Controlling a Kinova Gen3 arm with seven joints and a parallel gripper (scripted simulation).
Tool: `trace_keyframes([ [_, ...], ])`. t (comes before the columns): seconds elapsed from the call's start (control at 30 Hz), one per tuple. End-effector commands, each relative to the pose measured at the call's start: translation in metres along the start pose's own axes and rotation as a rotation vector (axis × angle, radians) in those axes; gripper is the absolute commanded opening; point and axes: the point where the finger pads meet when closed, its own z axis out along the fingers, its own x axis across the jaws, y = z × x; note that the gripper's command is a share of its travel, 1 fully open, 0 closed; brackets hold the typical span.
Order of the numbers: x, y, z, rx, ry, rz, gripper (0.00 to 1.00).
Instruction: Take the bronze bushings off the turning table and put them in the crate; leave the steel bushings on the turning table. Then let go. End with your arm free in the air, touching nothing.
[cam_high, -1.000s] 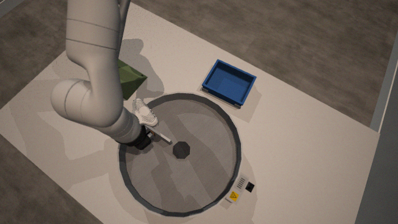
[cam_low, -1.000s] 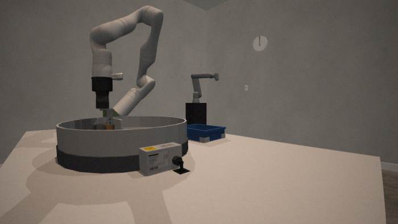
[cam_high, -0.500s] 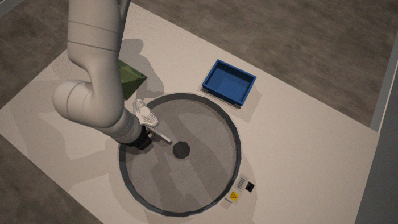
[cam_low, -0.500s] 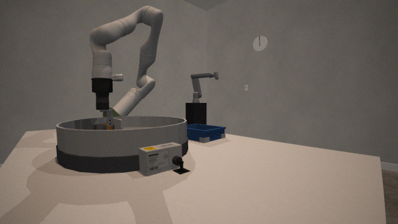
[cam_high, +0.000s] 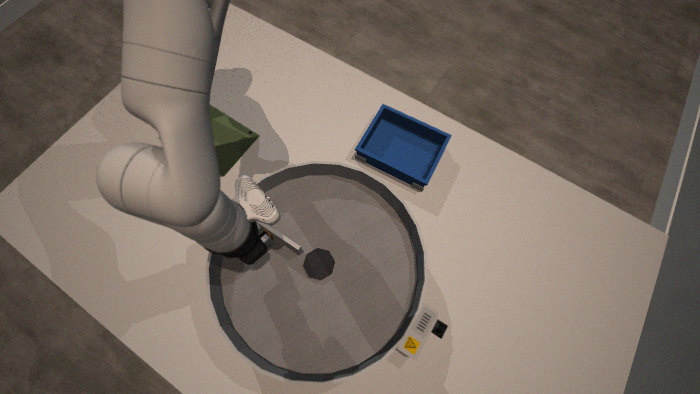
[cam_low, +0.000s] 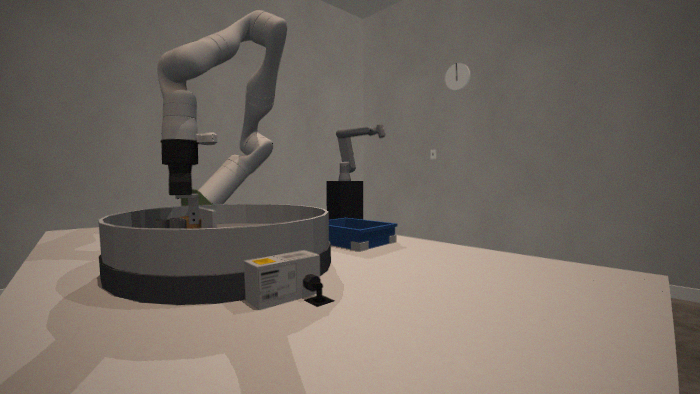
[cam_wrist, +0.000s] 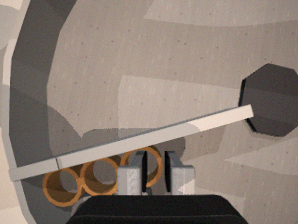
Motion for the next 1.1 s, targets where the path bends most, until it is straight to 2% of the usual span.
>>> trace_keyframes([
  [0.0, 0.0004, 0.0004, -0.0009, -0.001, 0.002, 0.000, 0.40],
  [1.07, 0.0005, 0.0004, 0.0081, -0.001, 0.002, 0.000, 0.40],
])
